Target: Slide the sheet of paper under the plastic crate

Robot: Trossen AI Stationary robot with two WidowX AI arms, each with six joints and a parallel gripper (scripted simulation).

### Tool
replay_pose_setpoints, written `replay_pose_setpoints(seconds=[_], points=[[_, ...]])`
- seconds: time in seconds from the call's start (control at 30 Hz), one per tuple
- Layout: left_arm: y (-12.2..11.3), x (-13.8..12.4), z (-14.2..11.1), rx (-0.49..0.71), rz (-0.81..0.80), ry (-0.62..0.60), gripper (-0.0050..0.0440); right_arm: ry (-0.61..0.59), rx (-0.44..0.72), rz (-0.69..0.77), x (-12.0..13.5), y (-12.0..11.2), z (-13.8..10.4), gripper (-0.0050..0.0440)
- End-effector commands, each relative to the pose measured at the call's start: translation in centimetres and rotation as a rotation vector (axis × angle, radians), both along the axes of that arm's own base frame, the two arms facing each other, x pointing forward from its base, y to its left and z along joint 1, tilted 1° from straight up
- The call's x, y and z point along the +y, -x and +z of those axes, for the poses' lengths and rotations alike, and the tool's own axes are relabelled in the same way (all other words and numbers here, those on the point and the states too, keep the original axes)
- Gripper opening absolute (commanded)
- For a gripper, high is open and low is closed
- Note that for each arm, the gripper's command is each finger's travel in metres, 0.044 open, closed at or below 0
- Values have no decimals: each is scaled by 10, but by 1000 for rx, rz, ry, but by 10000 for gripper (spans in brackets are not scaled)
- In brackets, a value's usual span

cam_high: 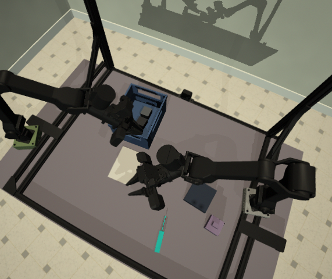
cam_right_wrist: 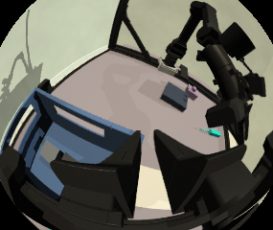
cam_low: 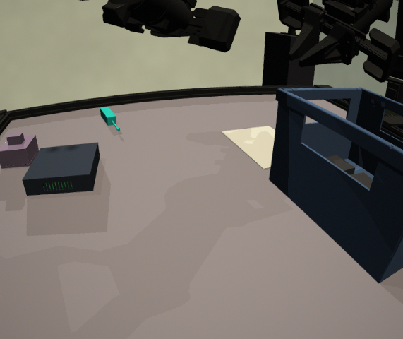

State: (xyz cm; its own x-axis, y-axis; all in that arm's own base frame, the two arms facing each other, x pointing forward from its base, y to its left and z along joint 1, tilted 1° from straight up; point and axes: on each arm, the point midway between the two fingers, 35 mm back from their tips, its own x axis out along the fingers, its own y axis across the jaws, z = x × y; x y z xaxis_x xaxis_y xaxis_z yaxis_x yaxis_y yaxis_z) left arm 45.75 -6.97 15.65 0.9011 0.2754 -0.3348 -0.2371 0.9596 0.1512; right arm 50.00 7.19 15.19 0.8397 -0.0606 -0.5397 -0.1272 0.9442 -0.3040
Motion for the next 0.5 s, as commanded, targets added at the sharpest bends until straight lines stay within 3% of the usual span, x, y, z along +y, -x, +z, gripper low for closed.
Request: replay_pose_setpoints(seconds=[0.0,0.3,0.47], points=[[3,-6,1,8,-51,-54,150,-43,25,-54,-20,-8,-4,60],[4,-16,8,8,-138,-167,150,-128,75,-159,-59,-14,-11,60],[12,-29,-9,54,-220,-258,150,-193,127,-181,-58,-13,-17,60]])
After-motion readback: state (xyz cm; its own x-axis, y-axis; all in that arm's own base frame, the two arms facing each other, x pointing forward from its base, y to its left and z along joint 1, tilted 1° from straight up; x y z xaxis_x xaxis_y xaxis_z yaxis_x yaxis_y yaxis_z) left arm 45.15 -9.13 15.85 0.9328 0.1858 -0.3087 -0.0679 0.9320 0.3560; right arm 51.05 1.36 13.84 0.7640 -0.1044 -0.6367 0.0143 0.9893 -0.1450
